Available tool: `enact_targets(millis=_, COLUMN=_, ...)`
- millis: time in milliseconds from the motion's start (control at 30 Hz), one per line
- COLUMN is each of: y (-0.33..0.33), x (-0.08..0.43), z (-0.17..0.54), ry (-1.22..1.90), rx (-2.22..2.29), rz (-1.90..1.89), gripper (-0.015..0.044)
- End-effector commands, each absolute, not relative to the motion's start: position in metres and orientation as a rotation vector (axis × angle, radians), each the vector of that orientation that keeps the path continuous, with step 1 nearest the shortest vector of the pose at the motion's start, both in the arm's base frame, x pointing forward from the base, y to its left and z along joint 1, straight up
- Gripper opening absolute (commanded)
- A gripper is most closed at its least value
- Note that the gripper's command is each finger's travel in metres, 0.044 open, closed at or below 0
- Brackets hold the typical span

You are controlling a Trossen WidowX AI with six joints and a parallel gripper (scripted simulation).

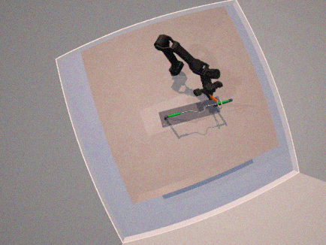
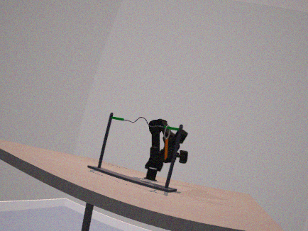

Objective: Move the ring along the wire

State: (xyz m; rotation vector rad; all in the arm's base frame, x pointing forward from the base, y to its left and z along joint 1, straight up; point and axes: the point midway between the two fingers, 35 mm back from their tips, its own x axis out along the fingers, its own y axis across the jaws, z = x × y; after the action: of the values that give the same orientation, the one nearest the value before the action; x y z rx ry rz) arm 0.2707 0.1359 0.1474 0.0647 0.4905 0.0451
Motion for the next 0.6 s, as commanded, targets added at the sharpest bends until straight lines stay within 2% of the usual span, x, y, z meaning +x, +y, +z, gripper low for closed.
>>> enact_targets(millis=0, y=0.136, x=0.271, z=0.147, ry=0.49, rx=0.065, rz=0.045, gripper=-0.0071)
enact_targets(millis=300, y=0.136, x=0.269, z=0.148, ry=0.491, rx=0.065, rz=0.045, gripper=0.016)
enact_targets(millis=567, y=0.136, x=0.245, z=0.16, ry=0.496, rx=0.067, rz=0.041, gripper=0.016)
